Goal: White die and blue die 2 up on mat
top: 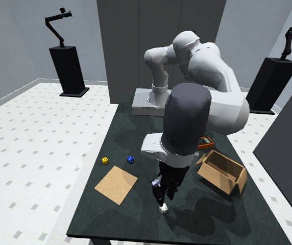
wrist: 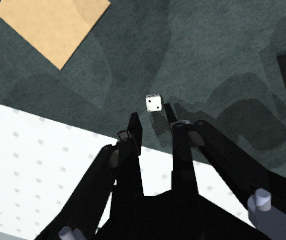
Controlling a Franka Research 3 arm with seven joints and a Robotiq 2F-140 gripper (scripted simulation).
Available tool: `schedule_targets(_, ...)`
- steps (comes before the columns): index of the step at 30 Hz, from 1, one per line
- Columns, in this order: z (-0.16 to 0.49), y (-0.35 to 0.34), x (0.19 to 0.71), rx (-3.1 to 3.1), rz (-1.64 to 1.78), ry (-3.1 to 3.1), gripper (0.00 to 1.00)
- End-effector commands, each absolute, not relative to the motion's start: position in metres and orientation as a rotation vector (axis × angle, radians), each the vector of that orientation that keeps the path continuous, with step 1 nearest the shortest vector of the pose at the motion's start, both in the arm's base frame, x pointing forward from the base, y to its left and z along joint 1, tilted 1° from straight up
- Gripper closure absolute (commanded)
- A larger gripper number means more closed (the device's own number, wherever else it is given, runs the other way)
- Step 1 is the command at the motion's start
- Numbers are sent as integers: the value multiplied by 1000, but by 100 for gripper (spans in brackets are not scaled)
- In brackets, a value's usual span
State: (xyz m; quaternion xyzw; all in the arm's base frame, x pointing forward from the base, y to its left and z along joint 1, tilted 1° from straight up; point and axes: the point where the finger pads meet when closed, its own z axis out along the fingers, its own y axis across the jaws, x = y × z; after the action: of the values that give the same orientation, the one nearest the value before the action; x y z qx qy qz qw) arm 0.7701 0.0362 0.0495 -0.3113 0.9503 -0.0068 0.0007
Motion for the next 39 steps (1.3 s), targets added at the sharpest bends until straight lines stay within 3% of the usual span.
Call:
schedule_targets(1,50,38,771,-985,-18,2976,68)
schedule_targets(39,8,38,771,-985,-16,2974,68)
